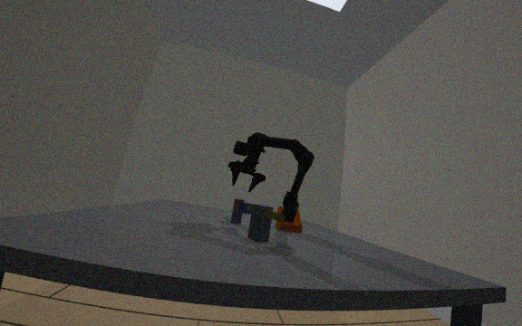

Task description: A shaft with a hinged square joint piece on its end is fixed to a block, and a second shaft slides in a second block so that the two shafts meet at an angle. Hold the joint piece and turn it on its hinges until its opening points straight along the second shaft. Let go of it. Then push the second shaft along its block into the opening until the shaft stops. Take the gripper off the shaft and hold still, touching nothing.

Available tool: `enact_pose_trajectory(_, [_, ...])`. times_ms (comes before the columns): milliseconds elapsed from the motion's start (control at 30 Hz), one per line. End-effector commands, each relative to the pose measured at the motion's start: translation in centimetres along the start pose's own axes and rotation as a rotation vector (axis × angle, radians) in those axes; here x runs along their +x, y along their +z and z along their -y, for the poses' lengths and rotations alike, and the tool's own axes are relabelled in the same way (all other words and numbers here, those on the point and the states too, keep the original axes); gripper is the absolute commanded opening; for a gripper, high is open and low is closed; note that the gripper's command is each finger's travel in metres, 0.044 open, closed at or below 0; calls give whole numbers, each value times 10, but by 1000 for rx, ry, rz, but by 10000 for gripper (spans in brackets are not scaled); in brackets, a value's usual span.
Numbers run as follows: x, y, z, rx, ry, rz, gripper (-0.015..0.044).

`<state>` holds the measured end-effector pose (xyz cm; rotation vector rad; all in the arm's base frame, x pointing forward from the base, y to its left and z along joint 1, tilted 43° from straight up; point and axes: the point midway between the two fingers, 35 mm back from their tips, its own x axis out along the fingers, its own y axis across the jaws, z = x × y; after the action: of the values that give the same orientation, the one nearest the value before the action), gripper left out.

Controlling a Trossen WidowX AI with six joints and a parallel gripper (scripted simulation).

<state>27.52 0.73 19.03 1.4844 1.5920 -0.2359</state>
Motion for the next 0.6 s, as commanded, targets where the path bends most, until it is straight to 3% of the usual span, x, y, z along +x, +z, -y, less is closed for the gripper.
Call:
enact_pose_trajectory(0, [-24, -3, 0, -119, 21, 58, 440])
enact_pose_trajectory(300, [-45, -5, 1, -220, 32, 109, 440])
enact_pose_trajectory(567, [-33, 19, 6, -57, -1, 59, 440])
